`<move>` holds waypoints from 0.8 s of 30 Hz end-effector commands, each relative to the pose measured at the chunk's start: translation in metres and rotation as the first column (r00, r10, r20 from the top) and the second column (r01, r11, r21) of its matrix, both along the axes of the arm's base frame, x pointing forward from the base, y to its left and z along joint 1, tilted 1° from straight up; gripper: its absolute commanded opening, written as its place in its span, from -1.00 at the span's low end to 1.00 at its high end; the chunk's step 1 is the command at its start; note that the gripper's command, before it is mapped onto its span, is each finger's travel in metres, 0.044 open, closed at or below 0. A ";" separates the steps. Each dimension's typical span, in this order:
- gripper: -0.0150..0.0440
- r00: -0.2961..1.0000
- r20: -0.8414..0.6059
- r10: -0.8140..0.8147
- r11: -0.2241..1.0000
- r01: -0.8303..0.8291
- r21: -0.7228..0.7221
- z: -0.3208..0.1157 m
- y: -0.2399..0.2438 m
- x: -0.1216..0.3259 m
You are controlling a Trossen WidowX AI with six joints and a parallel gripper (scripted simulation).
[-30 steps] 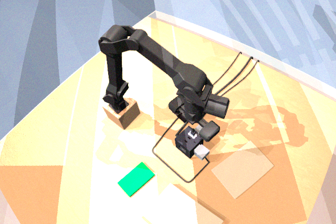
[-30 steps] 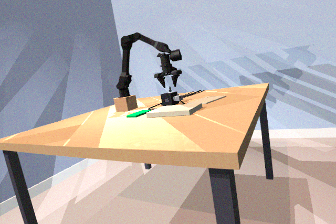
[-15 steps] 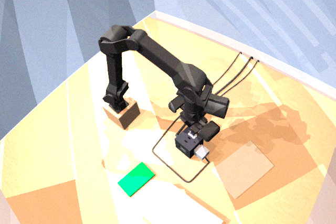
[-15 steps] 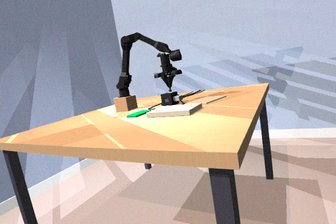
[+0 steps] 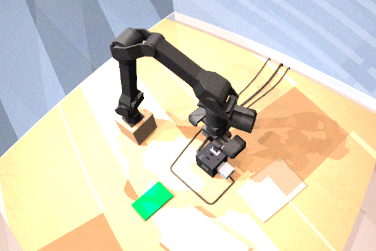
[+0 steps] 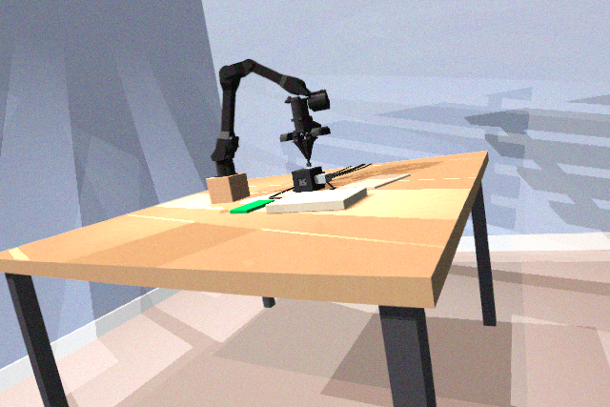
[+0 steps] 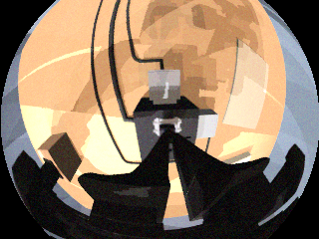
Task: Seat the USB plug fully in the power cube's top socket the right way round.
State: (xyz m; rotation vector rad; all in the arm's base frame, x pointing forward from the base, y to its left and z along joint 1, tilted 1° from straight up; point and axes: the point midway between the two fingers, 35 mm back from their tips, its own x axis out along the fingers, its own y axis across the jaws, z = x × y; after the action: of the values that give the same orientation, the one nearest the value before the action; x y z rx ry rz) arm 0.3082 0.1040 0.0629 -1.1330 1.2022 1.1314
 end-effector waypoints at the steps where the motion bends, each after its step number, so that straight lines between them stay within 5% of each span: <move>1: -0.49 1.000 0.001 0.000 1.000 0.000 0.000 0.000 0.000 0.000; 24: -0.49 1.000 0.000 0.000 1.000 0.000 0.000 0.014 0.000 -0.001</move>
State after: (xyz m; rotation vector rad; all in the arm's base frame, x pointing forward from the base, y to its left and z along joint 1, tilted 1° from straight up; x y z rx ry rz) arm 0.3068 0.1035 0.0734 -1.1319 1.2065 1.1334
